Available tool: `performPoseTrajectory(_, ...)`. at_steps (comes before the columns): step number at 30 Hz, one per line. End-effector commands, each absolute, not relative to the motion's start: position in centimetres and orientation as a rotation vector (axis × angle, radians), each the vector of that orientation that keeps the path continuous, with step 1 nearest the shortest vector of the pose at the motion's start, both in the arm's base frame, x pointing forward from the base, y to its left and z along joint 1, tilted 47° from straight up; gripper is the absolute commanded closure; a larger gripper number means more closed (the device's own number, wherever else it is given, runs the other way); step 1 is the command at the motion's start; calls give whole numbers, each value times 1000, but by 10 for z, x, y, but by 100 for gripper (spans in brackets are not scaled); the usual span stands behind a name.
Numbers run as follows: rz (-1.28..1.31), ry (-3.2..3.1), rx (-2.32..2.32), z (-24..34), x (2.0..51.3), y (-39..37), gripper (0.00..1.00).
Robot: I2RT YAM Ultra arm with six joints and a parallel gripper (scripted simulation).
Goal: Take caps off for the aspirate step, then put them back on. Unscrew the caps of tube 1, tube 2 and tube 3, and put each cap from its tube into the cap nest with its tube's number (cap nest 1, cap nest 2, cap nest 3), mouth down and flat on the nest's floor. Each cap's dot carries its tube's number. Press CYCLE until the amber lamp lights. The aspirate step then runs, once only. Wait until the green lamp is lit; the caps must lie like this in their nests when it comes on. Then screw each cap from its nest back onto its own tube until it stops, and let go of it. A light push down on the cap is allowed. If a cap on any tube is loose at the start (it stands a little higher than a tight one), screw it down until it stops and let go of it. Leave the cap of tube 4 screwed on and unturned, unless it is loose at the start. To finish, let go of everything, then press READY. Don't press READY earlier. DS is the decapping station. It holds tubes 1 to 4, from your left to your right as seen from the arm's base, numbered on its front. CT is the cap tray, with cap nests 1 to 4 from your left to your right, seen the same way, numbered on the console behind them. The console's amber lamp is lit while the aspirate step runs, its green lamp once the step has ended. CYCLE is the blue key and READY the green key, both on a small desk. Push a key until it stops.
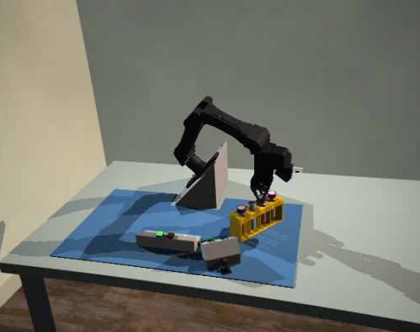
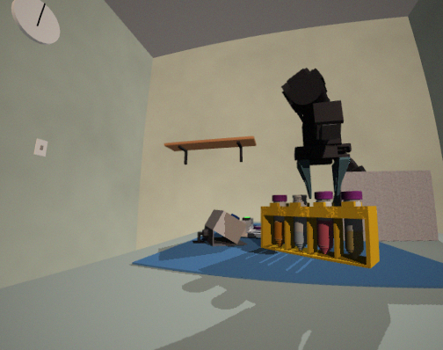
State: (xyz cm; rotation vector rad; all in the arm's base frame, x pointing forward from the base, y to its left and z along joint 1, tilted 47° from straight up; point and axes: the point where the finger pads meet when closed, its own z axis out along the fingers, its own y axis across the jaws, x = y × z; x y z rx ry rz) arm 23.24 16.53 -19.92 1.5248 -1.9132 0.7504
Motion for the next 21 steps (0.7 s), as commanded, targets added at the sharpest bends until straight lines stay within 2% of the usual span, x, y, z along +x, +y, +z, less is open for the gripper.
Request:
performPoseTrajectory(1,677,-1770,1677,-196,235,171,51)
performPoseTrajectory(21,340,-1030,2119,-196,235,171,51)
